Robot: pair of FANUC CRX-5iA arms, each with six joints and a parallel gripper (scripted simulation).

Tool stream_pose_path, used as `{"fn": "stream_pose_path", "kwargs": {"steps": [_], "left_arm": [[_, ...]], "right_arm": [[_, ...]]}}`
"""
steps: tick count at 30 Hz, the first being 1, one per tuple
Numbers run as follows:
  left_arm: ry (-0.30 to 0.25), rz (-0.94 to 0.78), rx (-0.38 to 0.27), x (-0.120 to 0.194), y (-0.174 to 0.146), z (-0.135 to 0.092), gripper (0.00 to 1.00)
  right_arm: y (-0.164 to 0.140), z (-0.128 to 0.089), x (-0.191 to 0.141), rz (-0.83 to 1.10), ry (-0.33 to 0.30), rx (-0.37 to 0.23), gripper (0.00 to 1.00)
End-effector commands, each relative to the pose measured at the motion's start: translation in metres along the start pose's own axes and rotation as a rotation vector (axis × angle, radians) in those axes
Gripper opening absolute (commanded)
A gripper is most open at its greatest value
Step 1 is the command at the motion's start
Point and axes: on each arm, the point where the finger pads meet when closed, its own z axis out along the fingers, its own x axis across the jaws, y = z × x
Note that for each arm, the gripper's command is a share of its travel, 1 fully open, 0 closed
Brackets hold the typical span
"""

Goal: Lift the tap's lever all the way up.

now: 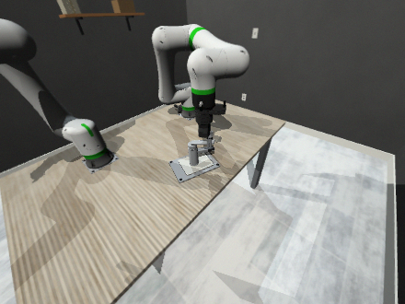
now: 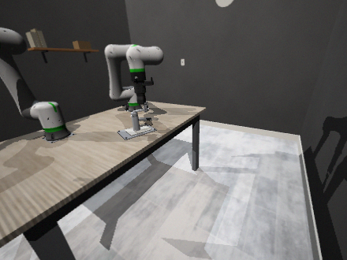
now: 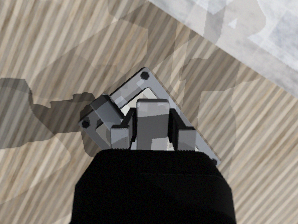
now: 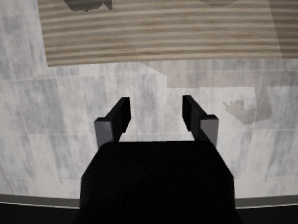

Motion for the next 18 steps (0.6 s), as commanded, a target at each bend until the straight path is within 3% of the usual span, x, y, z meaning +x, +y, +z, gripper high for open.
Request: {"fn": "stream_pose_path", "kwargs": {"steps": [1, 18], "left_arm": [[0.003, 0.0, 0.0, 0.001, 0.003, -0.009, 0.0], [0.003, 0.0, 0.0, 0.001, 0.01, -0.021, 0.0]], "right_arm": [[0.0, -0.001, 0.0, 0.0, 0.0, -0.002, 1.0], [0.0, -0.001, 0.0, 0.0, 0.0, -0.002, 1.0]]}}
